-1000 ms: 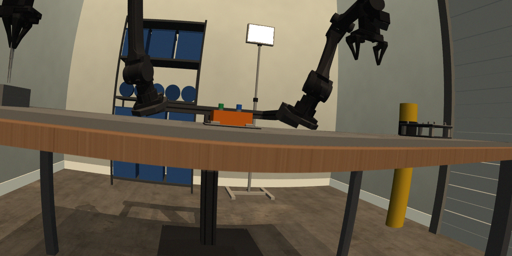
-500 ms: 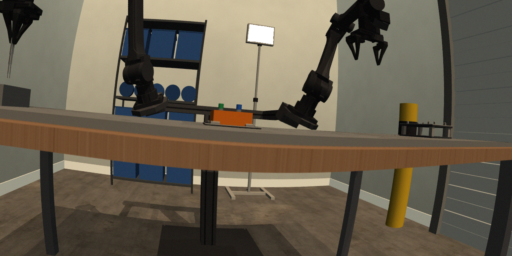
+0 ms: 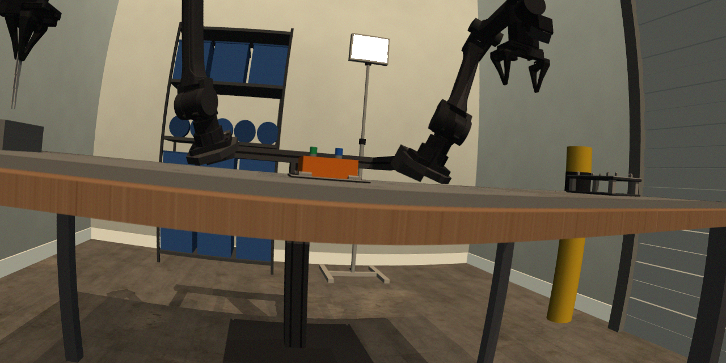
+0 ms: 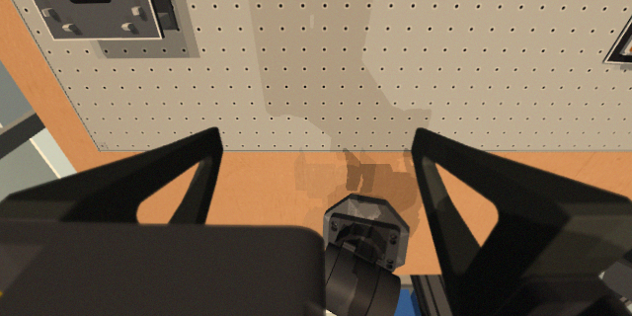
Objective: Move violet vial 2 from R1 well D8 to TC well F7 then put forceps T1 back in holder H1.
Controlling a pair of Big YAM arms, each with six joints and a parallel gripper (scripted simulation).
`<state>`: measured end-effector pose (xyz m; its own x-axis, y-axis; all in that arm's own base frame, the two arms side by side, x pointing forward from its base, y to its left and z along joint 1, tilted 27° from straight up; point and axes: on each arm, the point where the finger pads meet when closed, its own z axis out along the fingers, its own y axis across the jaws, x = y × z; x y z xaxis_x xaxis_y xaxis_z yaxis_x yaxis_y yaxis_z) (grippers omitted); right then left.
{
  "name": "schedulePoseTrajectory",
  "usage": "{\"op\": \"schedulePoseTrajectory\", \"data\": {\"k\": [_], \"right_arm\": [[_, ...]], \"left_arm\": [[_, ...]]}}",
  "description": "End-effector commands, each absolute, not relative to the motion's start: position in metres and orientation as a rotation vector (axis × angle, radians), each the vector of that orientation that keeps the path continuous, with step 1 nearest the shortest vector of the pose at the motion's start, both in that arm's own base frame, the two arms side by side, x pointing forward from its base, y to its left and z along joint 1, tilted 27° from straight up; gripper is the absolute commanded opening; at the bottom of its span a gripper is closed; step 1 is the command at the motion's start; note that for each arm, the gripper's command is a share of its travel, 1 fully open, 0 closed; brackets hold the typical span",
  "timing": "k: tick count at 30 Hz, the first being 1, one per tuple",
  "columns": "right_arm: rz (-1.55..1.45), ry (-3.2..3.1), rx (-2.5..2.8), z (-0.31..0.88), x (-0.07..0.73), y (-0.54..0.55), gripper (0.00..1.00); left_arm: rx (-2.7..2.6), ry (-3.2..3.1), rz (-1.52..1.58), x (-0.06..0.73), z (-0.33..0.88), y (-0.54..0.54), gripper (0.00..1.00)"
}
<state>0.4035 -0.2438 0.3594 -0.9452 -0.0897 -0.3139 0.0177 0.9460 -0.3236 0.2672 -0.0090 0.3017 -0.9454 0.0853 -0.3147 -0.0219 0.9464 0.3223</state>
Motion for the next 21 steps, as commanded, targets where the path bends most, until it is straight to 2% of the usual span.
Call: {"op": "schedulePoseTrajectory", "data": {"k": [1, 21], "right_arm": [[-0.488, 2.736, -0.048, 0.378, 0.407, -0.245, 0.07], [-0.602, 2.715, -0.683, 0.406, 0.403, -0.317, 0.07]], "left_arm": [[0.03, 2.743, 0.449, 0.272, 0.315, -0.011, 1.0], [0.03, 2.743, 0.449, 0.272, 0.315, -0.011, 1.0]]}}
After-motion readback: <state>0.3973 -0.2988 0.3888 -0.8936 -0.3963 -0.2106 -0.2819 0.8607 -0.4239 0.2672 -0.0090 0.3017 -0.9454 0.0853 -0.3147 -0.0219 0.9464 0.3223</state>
